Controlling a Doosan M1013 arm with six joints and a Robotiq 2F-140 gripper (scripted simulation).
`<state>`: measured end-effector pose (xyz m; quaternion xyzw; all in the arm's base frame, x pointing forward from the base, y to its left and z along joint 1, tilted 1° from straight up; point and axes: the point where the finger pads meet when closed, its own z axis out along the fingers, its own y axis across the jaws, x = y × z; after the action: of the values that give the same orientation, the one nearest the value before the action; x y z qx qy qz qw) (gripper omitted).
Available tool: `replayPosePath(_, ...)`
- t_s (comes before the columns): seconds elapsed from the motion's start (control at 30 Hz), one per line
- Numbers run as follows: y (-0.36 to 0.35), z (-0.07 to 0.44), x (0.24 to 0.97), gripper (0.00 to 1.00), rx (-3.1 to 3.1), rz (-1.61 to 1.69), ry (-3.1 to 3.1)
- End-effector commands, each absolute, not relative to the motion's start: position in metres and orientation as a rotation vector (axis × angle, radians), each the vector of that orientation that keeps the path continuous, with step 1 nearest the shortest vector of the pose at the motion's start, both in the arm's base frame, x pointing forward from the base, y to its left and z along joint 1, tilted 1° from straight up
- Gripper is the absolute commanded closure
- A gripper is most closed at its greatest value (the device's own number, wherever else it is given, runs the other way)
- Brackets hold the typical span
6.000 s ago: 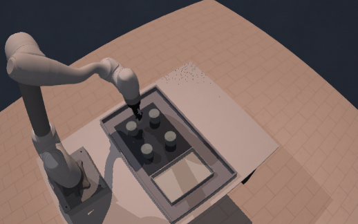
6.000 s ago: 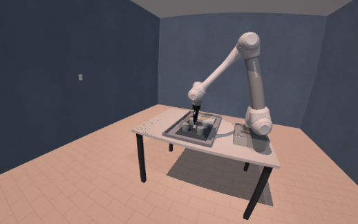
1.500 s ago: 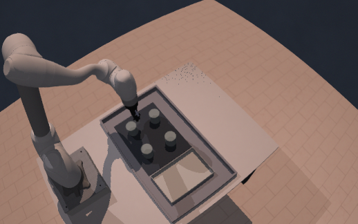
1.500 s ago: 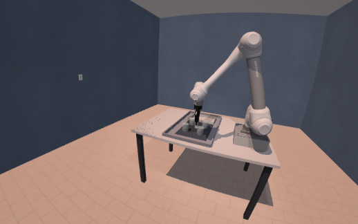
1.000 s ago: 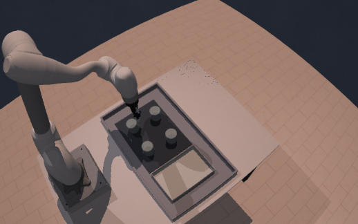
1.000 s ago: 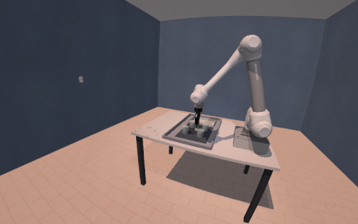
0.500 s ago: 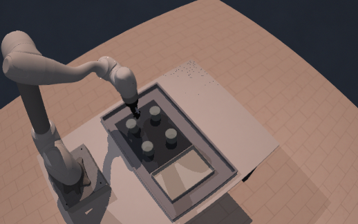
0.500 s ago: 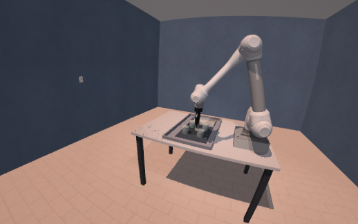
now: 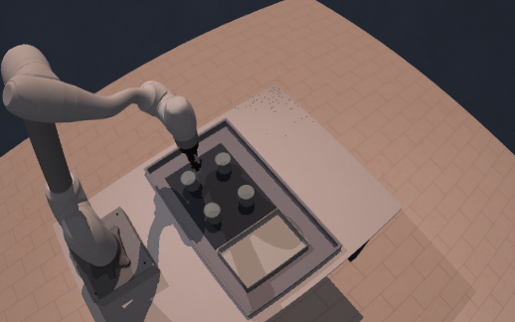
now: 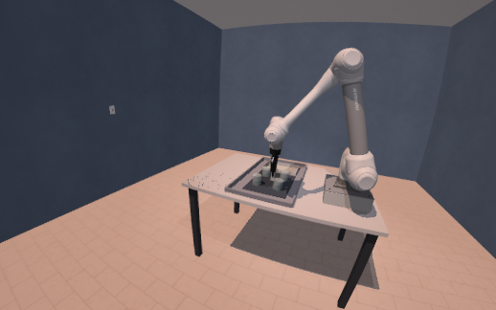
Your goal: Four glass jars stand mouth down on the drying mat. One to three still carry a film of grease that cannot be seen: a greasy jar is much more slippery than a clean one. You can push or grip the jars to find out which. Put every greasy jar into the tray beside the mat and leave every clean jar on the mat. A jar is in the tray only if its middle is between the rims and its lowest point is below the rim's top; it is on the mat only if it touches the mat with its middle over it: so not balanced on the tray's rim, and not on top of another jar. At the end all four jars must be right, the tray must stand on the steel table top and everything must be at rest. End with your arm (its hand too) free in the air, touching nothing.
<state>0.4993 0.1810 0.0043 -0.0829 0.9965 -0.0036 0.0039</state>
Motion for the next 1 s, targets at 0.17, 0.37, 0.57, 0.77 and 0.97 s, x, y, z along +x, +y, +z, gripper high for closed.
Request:
replayPosePath(0.17,0.1809,0.0048,0.4982,1.00,-0.260,-0.011,3.124)
replayPosePath(0.37,0.1808,0.0054,0.4974,1.00,-0.260,-0.011,3.124)
replayPosePath(0.57,0.1806,0.0061,0.4966,1.00,-0.260,-0.011,3.124)
replayPosePath(0.77,0.1805,0.0065,0.4961,1.00,-0.260,-0.011,3.124)
replayPosePath(0.97,0.1804,0.0071,0.4953,1.00,-0.260,-0.011,3.124)
